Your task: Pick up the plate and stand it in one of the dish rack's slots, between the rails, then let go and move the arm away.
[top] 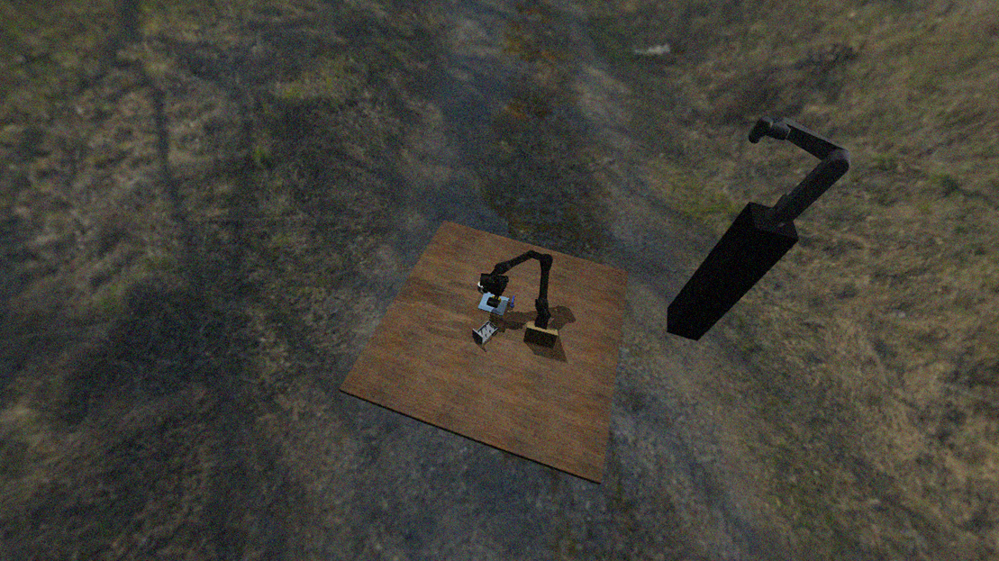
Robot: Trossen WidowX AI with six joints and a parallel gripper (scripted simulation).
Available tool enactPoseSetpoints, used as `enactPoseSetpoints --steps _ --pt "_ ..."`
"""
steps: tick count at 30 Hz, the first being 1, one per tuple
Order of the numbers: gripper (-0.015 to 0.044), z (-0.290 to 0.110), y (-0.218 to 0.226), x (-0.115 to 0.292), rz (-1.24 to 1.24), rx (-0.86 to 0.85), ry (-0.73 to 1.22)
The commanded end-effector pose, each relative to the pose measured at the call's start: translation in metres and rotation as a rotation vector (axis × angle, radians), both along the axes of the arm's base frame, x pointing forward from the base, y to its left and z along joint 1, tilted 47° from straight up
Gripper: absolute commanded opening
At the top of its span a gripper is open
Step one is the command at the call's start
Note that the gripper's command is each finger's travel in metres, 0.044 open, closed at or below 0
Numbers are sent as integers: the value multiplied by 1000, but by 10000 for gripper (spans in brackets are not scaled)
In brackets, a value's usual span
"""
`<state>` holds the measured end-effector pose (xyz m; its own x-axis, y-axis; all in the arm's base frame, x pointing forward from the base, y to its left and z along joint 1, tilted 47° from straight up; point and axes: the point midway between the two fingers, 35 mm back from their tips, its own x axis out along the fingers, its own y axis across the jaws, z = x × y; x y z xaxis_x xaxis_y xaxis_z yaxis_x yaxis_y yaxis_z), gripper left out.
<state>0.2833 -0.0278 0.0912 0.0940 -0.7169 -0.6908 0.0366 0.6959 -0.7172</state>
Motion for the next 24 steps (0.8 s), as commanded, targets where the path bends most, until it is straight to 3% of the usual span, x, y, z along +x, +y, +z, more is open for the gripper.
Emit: enactPoseSetpoints --steps 1,24 --pt "0 16 19 2 20 14 -12" --pt "0 82 90 -3 92 34 -19"
